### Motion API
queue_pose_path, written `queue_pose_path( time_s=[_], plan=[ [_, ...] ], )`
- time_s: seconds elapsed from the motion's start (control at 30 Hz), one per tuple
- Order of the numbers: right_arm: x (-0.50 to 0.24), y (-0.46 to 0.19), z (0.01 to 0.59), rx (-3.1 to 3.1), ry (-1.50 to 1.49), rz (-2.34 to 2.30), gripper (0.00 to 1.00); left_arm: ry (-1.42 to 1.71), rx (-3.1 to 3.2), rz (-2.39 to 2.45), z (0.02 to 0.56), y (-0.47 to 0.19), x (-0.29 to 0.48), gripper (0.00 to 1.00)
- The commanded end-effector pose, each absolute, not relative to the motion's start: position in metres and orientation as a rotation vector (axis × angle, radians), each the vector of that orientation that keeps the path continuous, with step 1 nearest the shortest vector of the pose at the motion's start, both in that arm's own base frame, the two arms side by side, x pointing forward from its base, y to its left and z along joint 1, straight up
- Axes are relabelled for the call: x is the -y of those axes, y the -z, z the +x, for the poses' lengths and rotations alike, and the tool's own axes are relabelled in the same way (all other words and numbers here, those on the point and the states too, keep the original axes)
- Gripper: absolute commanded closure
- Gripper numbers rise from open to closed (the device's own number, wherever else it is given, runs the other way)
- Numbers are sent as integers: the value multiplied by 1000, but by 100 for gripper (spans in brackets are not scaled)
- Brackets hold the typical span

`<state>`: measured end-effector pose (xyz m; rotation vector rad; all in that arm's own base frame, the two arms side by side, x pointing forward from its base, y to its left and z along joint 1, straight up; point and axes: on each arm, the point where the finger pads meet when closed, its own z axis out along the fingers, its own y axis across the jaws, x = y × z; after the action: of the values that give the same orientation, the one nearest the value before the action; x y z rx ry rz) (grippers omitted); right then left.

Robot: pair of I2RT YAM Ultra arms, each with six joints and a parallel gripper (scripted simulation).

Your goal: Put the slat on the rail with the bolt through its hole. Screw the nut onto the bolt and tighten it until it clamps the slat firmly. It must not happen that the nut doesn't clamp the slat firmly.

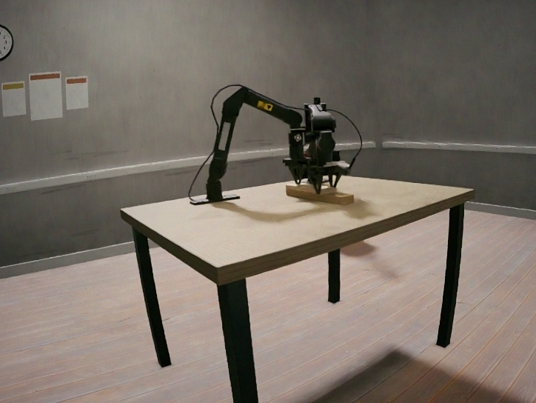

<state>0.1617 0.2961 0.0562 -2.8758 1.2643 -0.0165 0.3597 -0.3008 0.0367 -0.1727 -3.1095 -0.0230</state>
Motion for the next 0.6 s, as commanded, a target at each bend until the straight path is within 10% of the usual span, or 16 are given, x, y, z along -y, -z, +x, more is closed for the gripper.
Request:
queue_pose_path(
  time_s=[0.0, 0.57],
  plan=[
    [-302, -60, 165, -1295, 23, -2830, 88, 9, 3122, -173, 361, -42, 302, 28],
    [-303, -60, 167, -2075, 7, -2322, 88, 9, 3122, -173, 361, -42, 302, 28]
  ],
)
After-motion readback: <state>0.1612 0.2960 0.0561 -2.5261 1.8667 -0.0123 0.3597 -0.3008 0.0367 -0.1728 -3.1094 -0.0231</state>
